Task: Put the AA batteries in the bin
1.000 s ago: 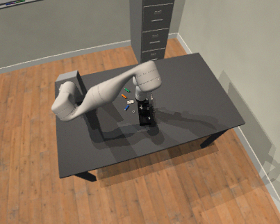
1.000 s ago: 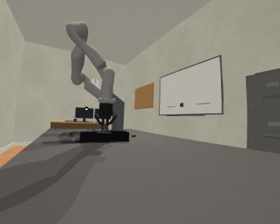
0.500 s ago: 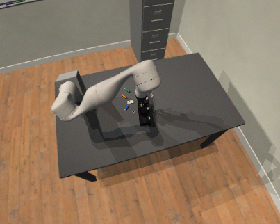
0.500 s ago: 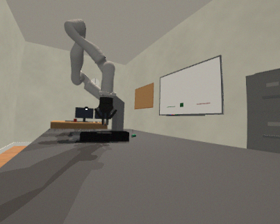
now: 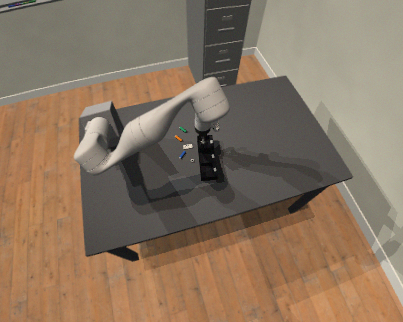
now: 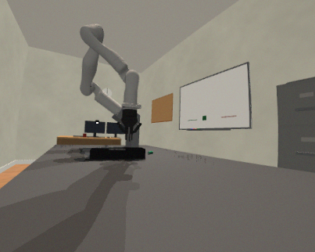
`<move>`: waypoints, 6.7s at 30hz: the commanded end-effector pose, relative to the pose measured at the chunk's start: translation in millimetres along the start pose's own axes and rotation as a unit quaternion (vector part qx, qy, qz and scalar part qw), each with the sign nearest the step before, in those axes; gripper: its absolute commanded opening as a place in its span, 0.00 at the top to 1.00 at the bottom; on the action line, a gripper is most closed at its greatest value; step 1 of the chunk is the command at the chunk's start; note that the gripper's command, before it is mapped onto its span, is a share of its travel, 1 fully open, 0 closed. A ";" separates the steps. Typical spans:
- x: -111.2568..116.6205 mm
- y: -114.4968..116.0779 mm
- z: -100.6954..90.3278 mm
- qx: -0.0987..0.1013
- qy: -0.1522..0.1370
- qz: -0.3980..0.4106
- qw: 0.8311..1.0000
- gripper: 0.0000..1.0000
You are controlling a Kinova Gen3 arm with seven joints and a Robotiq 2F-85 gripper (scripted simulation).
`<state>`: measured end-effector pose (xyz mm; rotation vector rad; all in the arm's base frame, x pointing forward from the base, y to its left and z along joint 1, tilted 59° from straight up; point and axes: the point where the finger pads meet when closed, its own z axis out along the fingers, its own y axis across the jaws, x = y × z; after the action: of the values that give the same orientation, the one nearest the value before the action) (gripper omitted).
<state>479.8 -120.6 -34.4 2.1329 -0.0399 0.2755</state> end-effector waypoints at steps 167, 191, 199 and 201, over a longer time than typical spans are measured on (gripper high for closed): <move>-87.7 -71.9 -37.8 -0.003 -0.006 0.308 0.951 0.71; -125.8 -94.5 1.4 -0.001 0.003 0.386 0.922 0.71; -123.2 -92.1 1.6 -0.002 0.003 0.386 0.923 0.71; -123.1 -91.8 1.7 -0.002 0.003 0.386 0.923 0.71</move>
<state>368.5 -82.3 -138.3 2.0111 -0.9032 0.7351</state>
